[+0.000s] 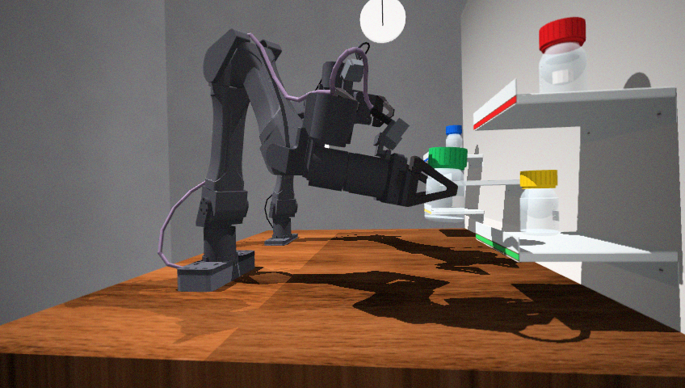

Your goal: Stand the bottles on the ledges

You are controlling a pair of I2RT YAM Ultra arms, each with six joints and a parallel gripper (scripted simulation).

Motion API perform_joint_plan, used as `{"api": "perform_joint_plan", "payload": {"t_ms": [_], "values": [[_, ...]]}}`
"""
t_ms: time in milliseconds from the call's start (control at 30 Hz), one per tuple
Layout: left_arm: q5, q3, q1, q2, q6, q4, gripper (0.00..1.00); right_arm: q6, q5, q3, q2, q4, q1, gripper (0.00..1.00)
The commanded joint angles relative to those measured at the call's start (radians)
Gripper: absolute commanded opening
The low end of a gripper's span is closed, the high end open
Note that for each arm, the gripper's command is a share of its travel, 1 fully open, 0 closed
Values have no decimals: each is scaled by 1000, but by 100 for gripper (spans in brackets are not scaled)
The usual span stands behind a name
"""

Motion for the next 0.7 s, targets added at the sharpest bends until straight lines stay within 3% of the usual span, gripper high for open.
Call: {"api": "perform_joint_plan", "payload": {"t_ms": [0, 200, 267, 400, 533, 667], "values": [[-15, 28, 4, -3, -4, -11, 89, 63, 102, -38, -46, 124, 18, 51], [-15, 18, 4, -6, -4, 1, 89, 160, 376, -195, -137, 240, 117, 51], [-15, 18, 4, -6, -4, 1, 89, 160, 376, -195, -137, 240, 117, 51], [-15, 18, 4, -6, -4, 1, 89, 192, 529, -264, -163, 294, 200, 51], [-15, 18, 4, -6, -4, 1, 89, 200, 594, -289, -168, 316, 248, 51], [-15, 18, 4, -6, -4, 1, 89, 189, 595, -285, -166, 312, 266, 51]]}}
